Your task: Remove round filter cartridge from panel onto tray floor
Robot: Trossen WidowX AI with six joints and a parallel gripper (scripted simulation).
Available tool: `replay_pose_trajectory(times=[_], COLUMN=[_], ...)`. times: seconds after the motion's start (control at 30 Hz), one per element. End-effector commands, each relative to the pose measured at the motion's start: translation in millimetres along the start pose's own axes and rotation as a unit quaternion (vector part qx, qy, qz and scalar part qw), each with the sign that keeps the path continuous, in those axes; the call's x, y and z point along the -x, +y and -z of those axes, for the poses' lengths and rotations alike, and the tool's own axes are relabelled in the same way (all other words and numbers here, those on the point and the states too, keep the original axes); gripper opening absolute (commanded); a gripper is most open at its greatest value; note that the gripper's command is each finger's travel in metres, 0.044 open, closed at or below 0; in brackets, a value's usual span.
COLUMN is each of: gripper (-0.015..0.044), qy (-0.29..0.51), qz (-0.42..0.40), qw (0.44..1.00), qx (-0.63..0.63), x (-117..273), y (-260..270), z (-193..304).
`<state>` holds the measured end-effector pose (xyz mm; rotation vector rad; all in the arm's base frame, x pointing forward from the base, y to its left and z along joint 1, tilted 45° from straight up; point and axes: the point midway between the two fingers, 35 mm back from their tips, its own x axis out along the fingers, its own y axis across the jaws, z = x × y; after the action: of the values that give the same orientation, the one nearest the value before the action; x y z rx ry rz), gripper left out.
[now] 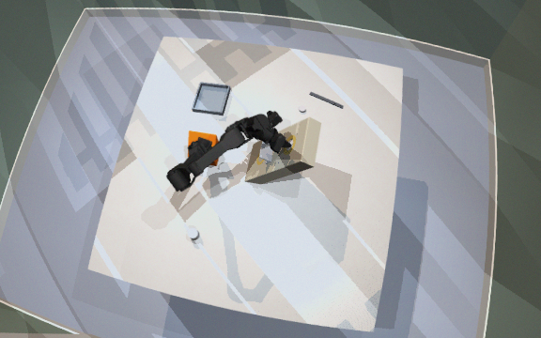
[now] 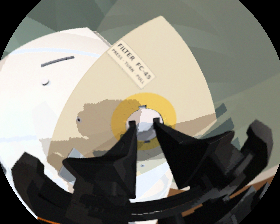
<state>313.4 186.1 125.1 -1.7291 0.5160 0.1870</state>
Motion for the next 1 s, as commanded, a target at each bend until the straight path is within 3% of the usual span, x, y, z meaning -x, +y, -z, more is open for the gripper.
replay_pose_trajectory(times=[0.0,0.97], gripper=[0.0111,0.0111], qy=[-0.001,-0.001], qz=[-0.001,0.0], qw=[1.0,1.0], qx=[0.003,0.003], x=[-2.0,-14.2], y=[0.6,0.4], z=[-0.5,-0.5])
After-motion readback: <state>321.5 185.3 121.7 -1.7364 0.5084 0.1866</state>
